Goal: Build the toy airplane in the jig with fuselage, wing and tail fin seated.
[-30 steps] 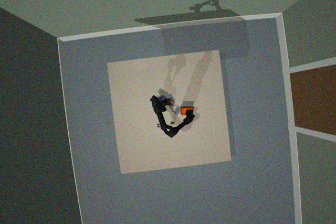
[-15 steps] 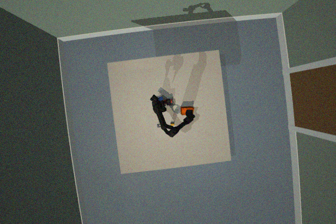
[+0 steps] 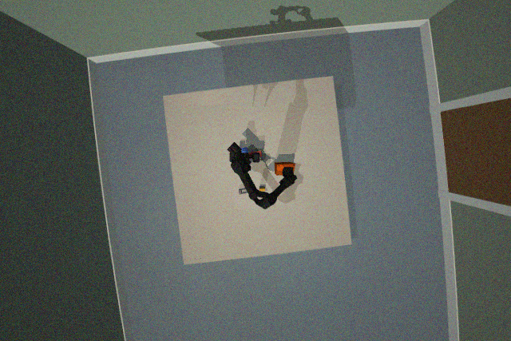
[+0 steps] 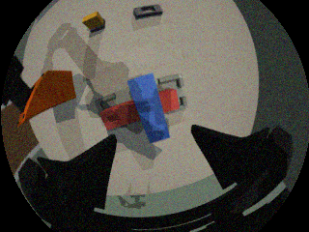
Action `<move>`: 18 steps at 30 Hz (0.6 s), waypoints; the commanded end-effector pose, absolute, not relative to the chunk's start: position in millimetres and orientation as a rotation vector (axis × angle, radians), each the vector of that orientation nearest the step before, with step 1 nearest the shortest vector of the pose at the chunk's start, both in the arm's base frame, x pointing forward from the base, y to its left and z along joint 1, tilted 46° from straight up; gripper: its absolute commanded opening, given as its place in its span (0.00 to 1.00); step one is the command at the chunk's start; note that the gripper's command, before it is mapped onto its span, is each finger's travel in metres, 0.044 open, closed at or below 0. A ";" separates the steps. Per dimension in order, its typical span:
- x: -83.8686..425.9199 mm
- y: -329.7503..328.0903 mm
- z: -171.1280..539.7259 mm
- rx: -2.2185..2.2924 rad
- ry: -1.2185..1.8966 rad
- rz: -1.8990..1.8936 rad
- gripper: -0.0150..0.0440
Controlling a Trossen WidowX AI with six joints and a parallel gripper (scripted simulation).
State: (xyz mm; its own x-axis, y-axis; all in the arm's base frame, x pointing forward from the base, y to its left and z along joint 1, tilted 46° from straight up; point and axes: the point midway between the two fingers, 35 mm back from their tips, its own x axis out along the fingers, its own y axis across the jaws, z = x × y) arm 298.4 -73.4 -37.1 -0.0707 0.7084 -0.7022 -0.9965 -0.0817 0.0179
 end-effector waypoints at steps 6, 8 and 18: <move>299.2 -74.4 -38.2 -0.007 1.154 1.168 1.00; 299.3 -74.0 -38.6 0.141 1.263 1.052 1.00; 299.7 -73.1 -39.7 0.542 1.518 0.697 1.00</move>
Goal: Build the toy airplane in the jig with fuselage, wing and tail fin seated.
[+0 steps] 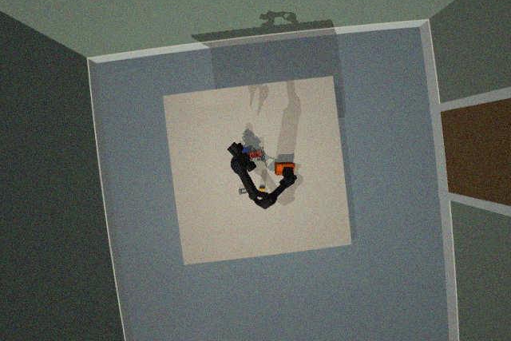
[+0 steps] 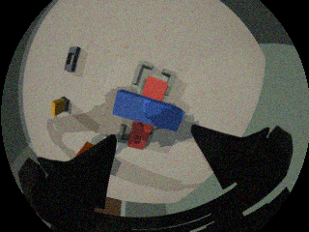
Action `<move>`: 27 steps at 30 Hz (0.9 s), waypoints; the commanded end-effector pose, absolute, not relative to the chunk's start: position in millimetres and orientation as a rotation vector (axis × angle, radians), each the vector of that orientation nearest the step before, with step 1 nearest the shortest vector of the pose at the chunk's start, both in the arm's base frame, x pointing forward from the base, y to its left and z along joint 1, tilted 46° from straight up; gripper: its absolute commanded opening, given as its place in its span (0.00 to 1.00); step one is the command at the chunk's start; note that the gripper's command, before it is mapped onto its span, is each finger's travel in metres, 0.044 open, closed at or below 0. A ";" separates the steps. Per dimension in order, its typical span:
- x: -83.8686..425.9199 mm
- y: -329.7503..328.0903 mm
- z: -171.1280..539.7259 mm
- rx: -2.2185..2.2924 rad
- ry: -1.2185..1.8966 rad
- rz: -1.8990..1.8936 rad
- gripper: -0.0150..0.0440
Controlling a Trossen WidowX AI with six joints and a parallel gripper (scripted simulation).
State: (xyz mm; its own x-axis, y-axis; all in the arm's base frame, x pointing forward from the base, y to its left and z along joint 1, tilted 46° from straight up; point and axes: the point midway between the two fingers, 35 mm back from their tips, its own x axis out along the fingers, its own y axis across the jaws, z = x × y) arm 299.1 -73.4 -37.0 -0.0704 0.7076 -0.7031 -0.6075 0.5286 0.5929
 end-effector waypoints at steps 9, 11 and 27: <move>299.7 -73.1 -39.7 0.542 1.518 0.697 1.00; 299.7 -73.1 -39.7 0.542 1.518 0.697 1.00; 270.7 4.5 63.2 0.536 1.530 0.674 1.00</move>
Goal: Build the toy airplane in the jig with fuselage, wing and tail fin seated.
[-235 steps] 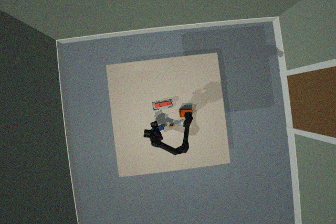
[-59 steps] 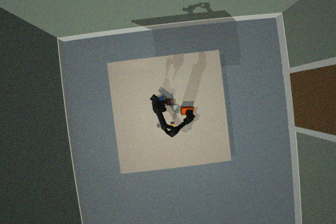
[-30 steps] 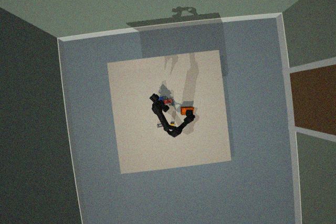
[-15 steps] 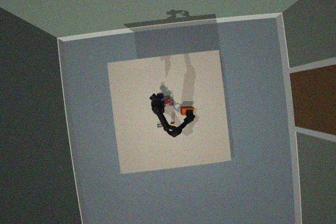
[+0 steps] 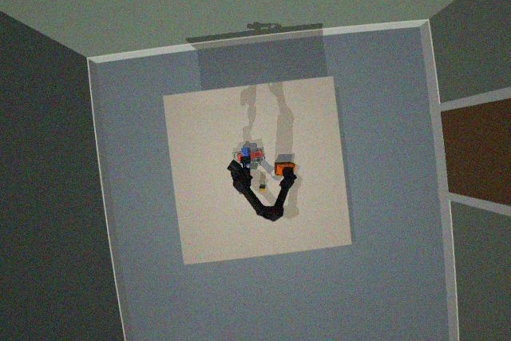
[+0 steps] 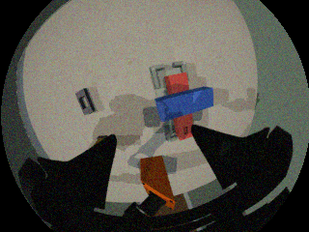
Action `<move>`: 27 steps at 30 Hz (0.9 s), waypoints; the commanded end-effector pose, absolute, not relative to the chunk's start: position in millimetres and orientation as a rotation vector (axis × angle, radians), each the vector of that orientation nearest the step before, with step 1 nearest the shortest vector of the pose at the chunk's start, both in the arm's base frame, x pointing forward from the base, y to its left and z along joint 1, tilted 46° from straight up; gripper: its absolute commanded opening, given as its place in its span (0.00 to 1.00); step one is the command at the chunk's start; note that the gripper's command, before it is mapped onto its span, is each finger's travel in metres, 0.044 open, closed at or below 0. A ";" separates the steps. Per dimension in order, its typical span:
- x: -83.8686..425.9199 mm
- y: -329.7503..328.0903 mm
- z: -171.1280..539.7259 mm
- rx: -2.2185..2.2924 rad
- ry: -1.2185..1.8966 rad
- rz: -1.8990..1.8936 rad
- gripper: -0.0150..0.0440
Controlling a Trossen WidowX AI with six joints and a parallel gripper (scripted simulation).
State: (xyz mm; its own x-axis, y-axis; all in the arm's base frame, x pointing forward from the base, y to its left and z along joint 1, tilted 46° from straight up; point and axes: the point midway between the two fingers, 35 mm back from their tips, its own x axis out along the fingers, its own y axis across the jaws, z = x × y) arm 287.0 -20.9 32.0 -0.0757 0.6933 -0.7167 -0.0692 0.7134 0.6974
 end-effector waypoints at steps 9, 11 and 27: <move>201.0 70.3 125.9 0.546 1.525 0.690 1.00; 181.9 81.8 134.2 0.551 1.525 0.697 1.00; 162.8 130.2 100.0 0.555 1.523 0.706 1.00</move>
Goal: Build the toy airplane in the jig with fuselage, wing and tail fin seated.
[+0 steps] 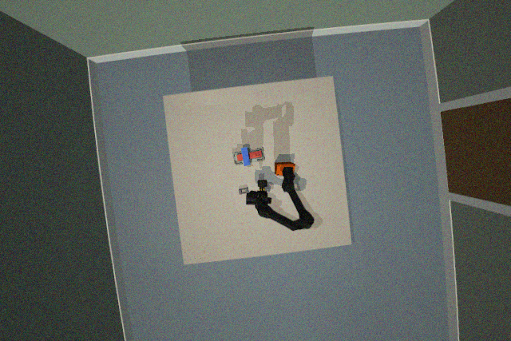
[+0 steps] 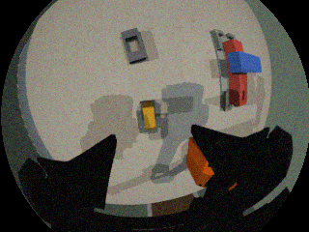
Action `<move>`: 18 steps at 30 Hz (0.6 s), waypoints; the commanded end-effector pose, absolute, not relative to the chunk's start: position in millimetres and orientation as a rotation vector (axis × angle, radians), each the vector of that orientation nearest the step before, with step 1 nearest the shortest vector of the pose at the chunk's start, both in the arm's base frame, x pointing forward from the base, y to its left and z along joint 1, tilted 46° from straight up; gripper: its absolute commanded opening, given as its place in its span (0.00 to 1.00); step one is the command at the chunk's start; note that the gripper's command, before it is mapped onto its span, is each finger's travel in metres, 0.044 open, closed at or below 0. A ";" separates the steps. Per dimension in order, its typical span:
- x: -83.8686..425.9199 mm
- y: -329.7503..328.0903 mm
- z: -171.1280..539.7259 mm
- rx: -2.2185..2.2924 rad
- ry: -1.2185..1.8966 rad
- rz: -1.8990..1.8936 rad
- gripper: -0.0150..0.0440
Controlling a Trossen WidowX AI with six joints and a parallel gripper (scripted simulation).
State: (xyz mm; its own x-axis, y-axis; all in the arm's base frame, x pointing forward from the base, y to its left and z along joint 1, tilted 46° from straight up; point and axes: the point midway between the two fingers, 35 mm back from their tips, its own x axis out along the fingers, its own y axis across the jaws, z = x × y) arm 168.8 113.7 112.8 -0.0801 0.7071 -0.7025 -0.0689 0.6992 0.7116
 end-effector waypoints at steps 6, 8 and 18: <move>162.4 135.6 94.7 0.555 1.523 0.706 1.00; 161.7 140.4 90.2 0.556 1.522 0.706 1.00; 162.1 149.2 80.6 0.553 1.523 0.705 1.00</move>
